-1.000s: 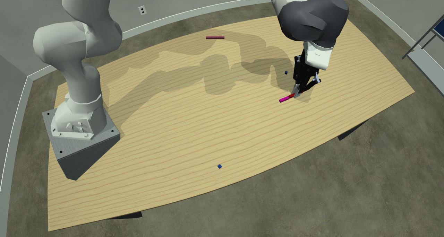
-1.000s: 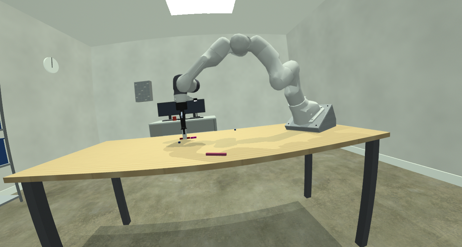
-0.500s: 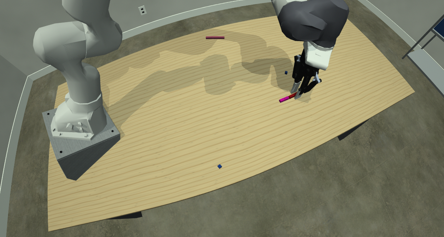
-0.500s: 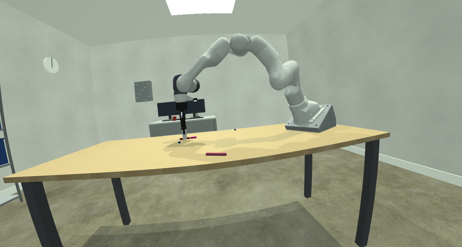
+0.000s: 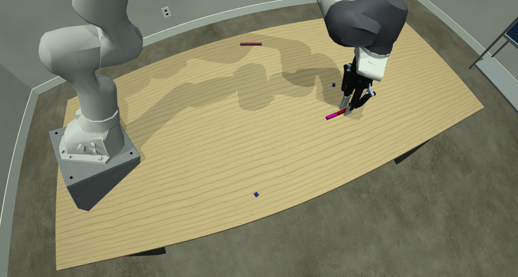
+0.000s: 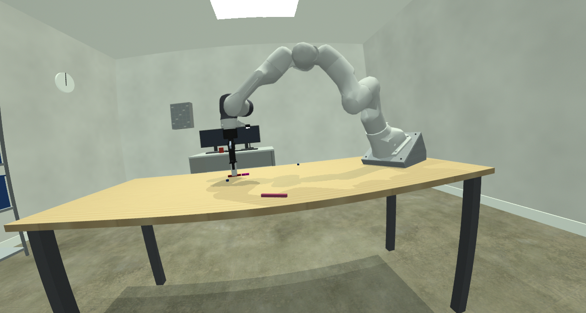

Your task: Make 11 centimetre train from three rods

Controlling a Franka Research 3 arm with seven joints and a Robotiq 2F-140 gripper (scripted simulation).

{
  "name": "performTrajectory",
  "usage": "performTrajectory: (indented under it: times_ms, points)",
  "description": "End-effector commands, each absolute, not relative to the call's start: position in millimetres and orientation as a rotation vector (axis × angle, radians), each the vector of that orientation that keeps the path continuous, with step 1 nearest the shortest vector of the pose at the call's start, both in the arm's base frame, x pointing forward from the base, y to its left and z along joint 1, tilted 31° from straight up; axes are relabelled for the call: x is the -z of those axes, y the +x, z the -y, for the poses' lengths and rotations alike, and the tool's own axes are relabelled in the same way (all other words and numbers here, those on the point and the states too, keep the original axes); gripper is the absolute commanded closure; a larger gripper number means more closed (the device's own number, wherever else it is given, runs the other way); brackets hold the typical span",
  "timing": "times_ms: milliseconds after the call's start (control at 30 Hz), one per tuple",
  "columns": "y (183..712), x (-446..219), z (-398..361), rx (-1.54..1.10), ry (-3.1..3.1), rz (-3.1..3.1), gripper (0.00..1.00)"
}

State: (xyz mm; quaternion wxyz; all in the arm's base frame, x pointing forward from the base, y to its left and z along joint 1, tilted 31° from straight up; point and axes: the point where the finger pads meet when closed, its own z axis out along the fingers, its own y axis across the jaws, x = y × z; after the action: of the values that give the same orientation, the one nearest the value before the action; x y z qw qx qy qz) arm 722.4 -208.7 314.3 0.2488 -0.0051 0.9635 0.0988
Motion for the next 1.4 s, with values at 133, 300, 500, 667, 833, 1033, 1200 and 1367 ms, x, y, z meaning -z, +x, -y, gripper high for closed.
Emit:
performTrajectory:
  times_ms: [133,300,500,667,833,1033,1200,1367]
  points:
    - [709.6,-337.1,213.2,-0.271,-0.014,-2.625,0.77]
    - [701.8,-351.0,216.3,-0.271,-0.014,-2.625,0.77]
    - [687.3,-377.0,222.2,-0.271,-0.014,-2.625,0.77]
    - [681.6,-387.2,224.6,-0.271,-0.014,-2.625,0.77]
    - [681.1,-388.0,224.7,-0.271,-0.014,-2.625,0.77]
    - [681.1,-388.0,224.7,-0.271,-0.014,-2.625,0.0]
    - [681.1,-388.0,224.7,-0.271,-0.014,-2.625,0.0]
    - [681.1,-388.0,224.7,-0.271,-0.014,-2.625,0.0]
